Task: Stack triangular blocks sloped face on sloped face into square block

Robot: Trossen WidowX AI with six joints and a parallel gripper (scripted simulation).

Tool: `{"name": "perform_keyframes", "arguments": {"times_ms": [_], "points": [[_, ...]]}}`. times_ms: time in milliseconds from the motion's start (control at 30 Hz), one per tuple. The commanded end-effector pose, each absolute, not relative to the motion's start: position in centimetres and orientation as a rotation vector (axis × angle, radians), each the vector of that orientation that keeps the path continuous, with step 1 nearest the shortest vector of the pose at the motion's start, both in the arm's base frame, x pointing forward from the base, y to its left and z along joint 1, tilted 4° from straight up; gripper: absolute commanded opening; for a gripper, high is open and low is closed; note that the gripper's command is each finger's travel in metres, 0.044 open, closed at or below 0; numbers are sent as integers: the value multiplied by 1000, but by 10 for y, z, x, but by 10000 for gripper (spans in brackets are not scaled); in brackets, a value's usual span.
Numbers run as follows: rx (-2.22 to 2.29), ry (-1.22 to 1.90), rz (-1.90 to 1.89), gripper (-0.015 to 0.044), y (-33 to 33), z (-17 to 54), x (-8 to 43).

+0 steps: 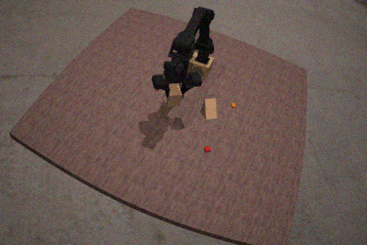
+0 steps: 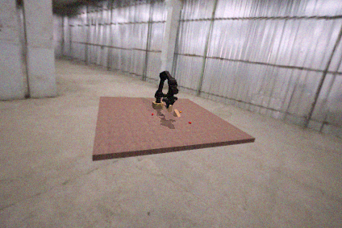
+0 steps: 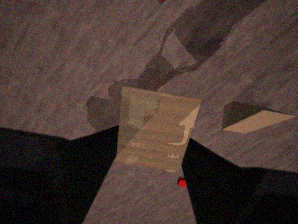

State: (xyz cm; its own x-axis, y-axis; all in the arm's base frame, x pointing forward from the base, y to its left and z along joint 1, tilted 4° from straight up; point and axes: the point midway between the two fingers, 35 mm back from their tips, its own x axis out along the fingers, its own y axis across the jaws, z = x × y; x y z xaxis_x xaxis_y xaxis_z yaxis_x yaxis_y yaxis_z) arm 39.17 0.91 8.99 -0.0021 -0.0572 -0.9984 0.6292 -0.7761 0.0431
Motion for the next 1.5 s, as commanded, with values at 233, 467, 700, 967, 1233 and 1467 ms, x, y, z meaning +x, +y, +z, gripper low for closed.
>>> {"name": "perform_keyframes", "arguments": {"times_ms": [233,467,700,967,1233,1467], "points": [[1796,596,-1836,0,64,98,385],[1797,599,-1837,0,97,103,376],[1797,601,-1839,0,128,107,364],[1796,604,-1841,0,163,113,349],[1795,605,-1843,0,198,117,333],[1795,605,-1843,0,199,110,331]]}}
